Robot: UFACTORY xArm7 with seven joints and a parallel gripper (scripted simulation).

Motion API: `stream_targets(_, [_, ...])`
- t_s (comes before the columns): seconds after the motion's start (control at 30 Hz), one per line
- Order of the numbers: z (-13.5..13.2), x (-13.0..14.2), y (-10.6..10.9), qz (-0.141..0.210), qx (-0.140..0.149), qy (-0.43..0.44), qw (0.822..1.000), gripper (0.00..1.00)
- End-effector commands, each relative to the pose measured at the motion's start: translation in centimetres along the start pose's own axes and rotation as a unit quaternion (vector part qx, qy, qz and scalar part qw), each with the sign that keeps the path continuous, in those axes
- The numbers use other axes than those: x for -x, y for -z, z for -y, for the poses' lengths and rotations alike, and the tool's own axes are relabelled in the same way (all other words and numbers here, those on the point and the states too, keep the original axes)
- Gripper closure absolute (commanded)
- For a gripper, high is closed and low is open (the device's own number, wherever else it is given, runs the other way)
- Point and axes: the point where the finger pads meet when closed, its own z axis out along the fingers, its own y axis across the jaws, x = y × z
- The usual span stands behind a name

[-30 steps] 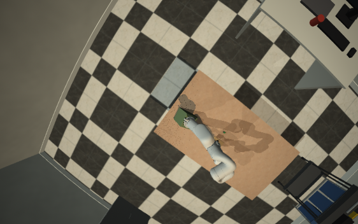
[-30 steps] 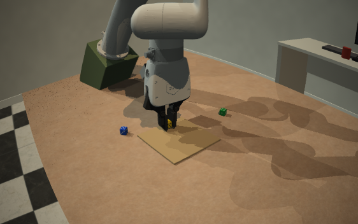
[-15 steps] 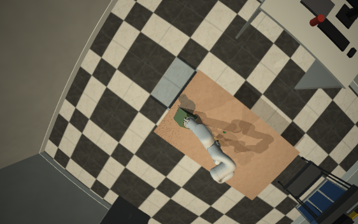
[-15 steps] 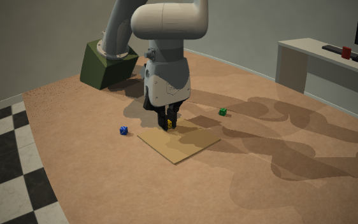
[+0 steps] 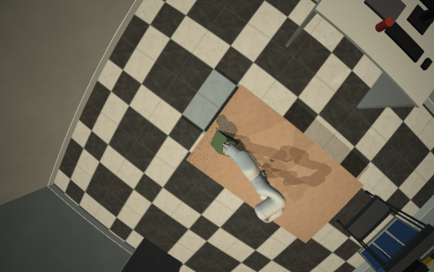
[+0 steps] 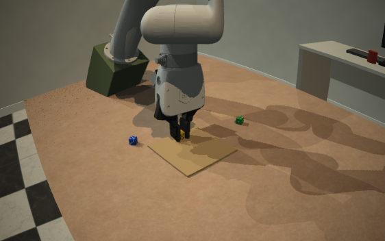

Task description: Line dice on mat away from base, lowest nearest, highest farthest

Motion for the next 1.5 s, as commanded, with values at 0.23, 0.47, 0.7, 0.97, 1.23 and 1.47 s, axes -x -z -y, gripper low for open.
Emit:
stream_targets(0.23, [0.03,0.05,-0.02,0.000,0.000,0.000,1.000,0.89])
stream_targets(0.47, [0.03,0.05,-0.02,0.000,0.000,0.000,1.000,0.89])
stream_targets(0.7, [0.03,0.05,-0.02,0.000,0.000,0.000,1.000,0.89])
stream_targets(0.97, [0.03,0.05,-0.02,0.000,0.000,0.000,1.000,0.89])
stream_targets(1.23, [0.03,0.05,-0.02,0.000,0.000,0.000,1.000,0.81])
stream_targets(1.47, [0.03,0.05,-0.02,0.000,0.000,0.000,1.000,0.77])
